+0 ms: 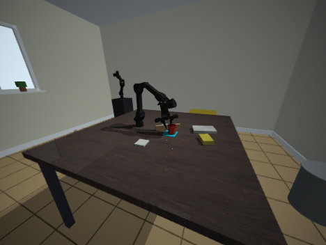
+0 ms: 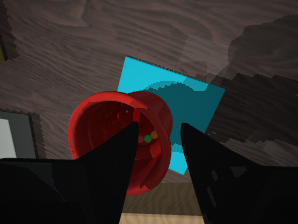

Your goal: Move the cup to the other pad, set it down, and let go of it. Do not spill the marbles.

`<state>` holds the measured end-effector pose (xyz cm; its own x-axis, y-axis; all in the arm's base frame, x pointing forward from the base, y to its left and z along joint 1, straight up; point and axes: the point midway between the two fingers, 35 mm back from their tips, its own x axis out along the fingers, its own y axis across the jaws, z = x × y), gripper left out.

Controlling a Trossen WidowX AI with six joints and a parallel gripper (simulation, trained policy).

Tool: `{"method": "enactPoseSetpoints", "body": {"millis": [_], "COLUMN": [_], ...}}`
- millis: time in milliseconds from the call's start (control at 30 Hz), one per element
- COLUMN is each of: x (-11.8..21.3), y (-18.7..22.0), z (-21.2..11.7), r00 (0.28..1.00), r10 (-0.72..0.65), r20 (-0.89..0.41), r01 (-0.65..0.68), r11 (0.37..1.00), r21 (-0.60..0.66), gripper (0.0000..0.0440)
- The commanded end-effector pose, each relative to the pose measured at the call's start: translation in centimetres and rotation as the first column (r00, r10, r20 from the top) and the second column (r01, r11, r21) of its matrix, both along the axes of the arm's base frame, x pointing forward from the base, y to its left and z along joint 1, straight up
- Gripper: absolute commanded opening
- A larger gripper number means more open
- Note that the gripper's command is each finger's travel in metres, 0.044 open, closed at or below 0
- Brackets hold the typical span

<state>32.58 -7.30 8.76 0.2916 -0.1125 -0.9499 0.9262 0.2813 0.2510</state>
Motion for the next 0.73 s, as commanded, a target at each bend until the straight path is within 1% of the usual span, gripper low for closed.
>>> {"method": "enactPoseSetpoints", "body": {"millis": [0,233,367,433,500,533,700], "x": [-0.4,-0.9,-1.1,-1.2,-1.2,-1.2,-1.3], "y": [0.0,-0.1,-0.4,-0.5,-0.7,-0.8,-1.4], "z": [0.5,2.4,3.7,4.5,5.4,5.8,7.3], "r00": [1.000,0.998,0.996,0.994,0.992,0.991,0.987], "r10": [-0.001,-0.011,-0.019,-0.021,-0.024,-0.025,-0.040], "r20": [0.013,0.056,0.086,0.103,0.122,0.130,0.156], "r01": [0.001,0.010,0.017,0.019,0.022,0.023,0.038], "r11": [1.000,1.000,1.000,1.000,1.000,1.000,0.999], "r21": [0.012,0.023,0.024,0.022,0.018,0.017,0.016], "gripper": [0.0178,0.0220,0.0234,0.0249,0.0270,0.0287,0.0390]}}
